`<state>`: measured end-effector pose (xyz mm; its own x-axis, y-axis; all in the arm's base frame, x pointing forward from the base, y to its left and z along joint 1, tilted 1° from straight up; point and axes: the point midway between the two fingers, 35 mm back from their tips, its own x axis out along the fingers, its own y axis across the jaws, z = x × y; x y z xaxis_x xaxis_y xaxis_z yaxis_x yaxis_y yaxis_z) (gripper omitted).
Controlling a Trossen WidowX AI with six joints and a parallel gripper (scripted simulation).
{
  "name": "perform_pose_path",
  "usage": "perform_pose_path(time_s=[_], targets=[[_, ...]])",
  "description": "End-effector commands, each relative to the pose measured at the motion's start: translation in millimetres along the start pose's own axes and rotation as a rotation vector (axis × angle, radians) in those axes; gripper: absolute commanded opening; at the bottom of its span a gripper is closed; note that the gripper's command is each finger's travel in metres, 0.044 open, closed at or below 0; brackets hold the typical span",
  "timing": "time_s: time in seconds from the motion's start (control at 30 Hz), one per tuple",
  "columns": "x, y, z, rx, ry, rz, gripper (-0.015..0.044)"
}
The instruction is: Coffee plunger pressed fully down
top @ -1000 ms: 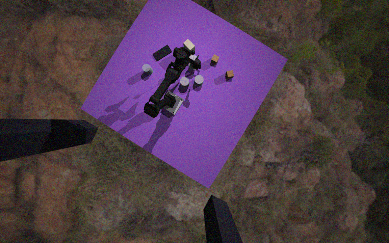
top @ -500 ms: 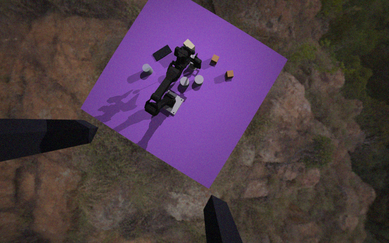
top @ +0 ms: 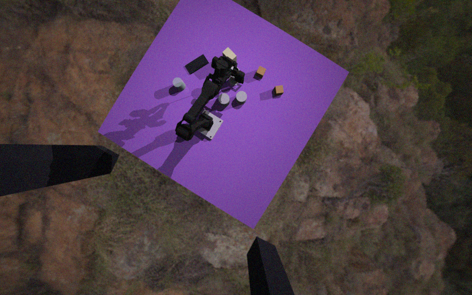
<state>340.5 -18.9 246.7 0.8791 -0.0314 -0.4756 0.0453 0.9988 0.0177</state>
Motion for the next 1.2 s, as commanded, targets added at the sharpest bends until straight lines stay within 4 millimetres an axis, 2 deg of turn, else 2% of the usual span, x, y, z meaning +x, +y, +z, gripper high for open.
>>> perform_pose_path(time_s=[0.0, 1.17], targets=[[2, 0, -2, -0.003, 0.002, -0.001, 0.0116], [37, 0, -47, -0.003, 0.002, -0.001, 0.0116]])
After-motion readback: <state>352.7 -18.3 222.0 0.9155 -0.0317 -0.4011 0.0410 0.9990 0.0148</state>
